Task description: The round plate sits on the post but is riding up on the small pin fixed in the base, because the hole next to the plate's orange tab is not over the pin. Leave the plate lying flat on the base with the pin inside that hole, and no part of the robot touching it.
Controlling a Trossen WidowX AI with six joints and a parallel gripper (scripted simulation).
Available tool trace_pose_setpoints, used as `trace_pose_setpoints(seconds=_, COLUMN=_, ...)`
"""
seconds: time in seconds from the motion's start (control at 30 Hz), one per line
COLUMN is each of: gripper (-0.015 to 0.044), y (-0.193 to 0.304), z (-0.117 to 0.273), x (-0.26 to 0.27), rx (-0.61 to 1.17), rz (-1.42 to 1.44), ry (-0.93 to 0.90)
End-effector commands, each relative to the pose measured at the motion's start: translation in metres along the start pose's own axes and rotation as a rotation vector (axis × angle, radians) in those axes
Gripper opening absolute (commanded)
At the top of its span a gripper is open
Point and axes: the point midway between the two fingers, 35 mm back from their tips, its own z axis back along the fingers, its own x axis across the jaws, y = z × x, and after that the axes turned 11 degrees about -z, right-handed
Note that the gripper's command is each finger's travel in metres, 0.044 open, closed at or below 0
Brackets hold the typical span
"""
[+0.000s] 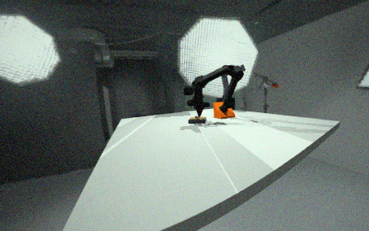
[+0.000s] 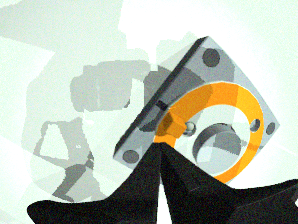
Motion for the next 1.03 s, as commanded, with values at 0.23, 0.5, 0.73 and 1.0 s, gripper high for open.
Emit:
trace_pose_setpoints(seconds=0.23, gripper=0.0000, y=-0.004, z=0.020, x=0.000, rx=0.003, rz=-0.006, ry=-0.003)
trace_pose_setpoints(seconds=0.5, gripper=0.0000, y=-0.003, z=0.035, x=0.000, rx=0.001, rz=-0.014, ry=-0.010)
trace_pose_setpoints(seconds=0.73, gripper=0.0000, y=-0.003, z=0.035, x=0.000, rx=0.001, rz=-0.014, ry=-0.010)
trace_pose_setpoints(seconds=1.0, gripper=0.0000, y=-0.003, z=0.035, x=0.000, rx=0.001, rz=-0.014, ry=-0.010)
